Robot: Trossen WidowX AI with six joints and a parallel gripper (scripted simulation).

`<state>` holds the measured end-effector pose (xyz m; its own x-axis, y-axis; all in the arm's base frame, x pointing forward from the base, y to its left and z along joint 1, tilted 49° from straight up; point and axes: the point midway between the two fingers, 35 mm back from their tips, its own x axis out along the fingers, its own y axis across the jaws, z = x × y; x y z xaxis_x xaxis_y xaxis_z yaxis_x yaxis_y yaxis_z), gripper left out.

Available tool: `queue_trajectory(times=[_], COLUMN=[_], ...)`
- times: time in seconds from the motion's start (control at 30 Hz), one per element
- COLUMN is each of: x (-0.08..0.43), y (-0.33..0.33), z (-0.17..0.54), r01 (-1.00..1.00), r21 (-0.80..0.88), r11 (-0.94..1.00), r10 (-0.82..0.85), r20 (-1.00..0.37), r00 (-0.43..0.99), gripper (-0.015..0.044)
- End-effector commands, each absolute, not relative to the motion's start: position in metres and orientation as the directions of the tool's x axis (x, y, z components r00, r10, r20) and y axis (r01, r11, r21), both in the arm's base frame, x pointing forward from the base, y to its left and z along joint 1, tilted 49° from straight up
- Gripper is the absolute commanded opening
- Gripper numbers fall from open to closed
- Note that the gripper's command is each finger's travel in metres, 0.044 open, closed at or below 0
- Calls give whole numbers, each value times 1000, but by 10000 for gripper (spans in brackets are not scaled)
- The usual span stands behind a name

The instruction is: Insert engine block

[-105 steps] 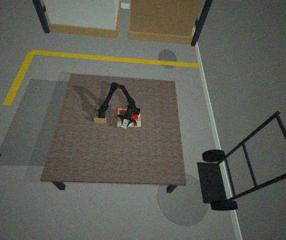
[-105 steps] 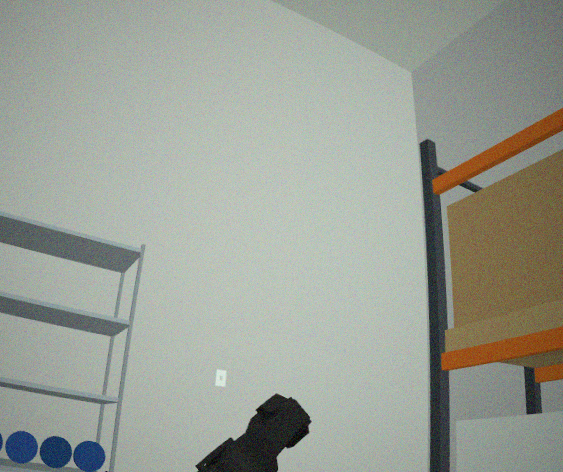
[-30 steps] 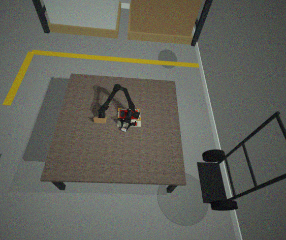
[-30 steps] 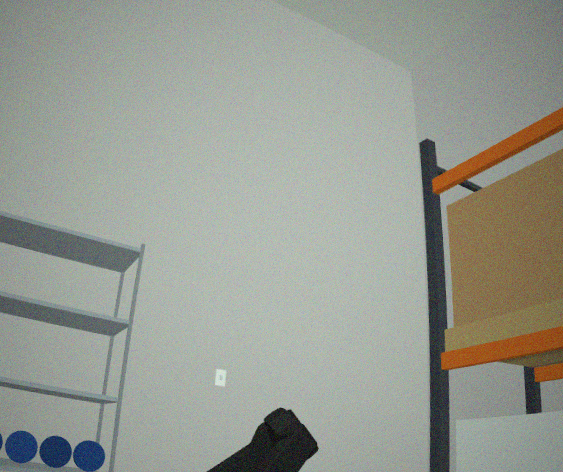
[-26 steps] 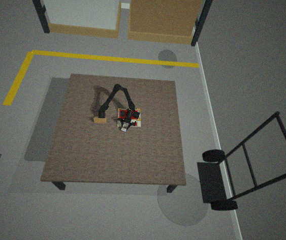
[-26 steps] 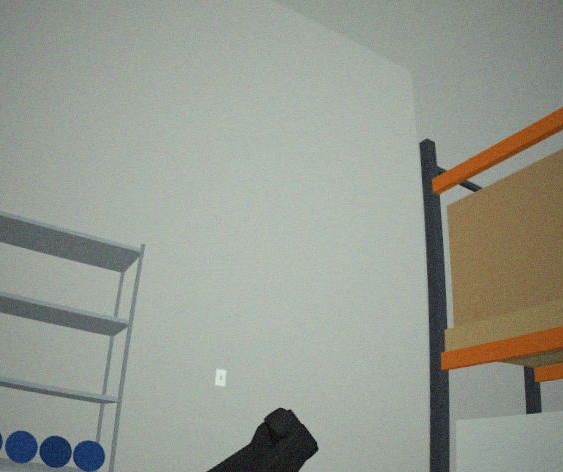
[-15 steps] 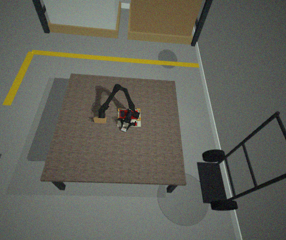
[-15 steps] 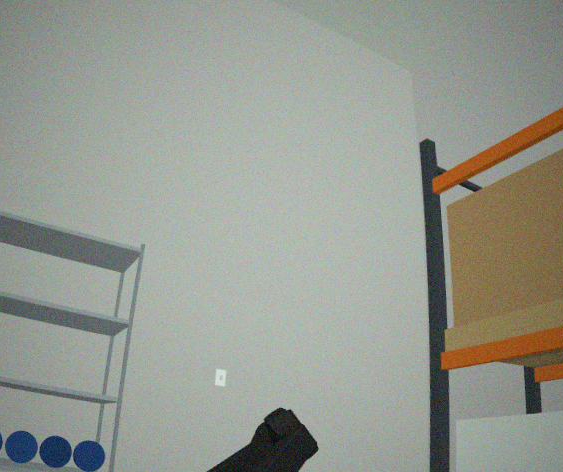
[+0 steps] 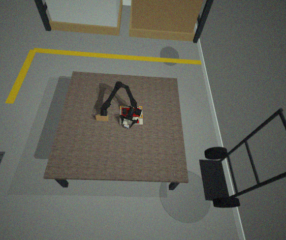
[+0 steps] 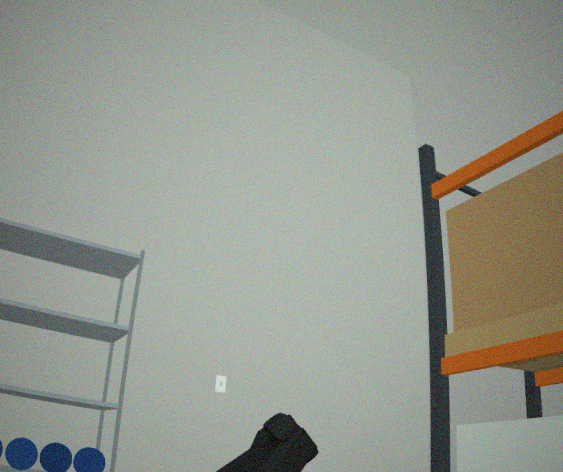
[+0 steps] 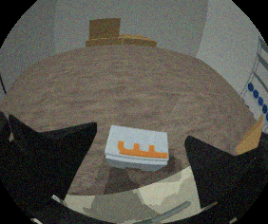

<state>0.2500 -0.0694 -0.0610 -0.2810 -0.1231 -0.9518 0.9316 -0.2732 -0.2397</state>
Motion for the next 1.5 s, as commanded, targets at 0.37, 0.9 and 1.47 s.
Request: queue_trajectory(times=[0.37,0.9,1.47], x=[261,262,270], y=[-73,-82,-98], z=[-27,-29,-28], r01=[936,958,938], r21=[-225,-234,-183], r11=[-272,-168,294], r10=[-123,-98,21], r20=[-956,-963,-980], r00=[-265,-252,-197], gripper=[440,440,440])
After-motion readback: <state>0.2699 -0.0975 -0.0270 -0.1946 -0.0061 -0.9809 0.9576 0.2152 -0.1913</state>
